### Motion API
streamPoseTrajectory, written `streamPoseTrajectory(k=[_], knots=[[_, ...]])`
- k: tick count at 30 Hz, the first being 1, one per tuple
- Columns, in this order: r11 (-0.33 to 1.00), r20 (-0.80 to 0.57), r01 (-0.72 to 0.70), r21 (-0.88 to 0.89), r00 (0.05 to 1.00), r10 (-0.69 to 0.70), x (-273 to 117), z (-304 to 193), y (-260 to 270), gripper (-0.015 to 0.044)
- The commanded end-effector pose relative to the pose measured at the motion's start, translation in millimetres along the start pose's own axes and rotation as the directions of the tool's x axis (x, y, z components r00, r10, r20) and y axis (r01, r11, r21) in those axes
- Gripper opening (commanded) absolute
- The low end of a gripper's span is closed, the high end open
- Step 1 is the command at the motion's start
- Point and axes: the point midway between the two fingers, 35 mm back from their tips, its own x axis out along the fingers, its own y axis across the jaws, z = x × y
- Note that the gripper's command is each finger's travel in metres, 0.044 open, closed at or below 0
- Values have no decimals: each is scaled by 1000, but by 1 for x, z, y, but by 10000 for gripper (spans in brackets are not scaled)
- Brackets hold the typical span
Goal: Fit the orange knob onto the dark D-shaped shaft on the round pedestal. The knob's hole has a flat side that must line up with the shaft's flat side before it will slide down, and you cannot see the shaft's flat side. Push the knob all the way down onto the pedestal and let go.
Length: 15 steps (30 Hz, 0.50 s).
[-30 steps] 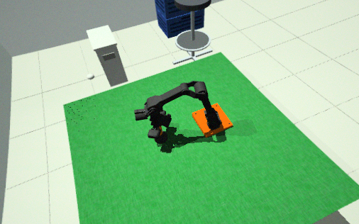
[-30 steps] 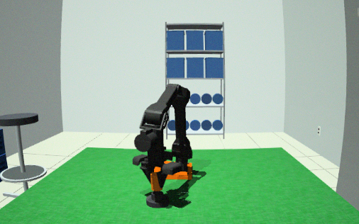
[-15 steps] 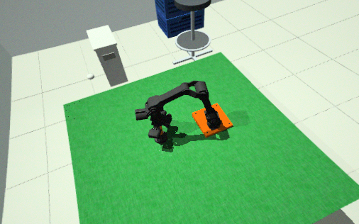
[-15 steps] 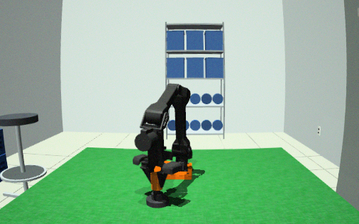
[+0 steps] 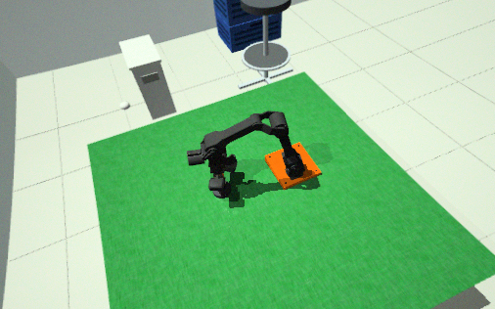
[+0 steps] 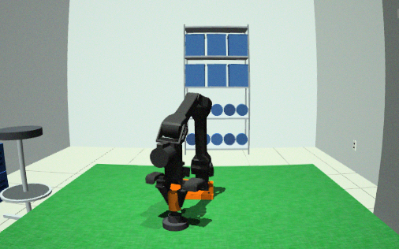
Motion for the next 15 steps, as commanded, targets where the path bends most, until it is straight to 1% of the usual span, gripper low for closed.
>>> streamPoseTrajectory(k=[1,15], knots=[[1000,0,-1,-22,1000,1,1,-1,0,0],[1000,0,-1,-22,1000,1,-4,-6,-1,0]])
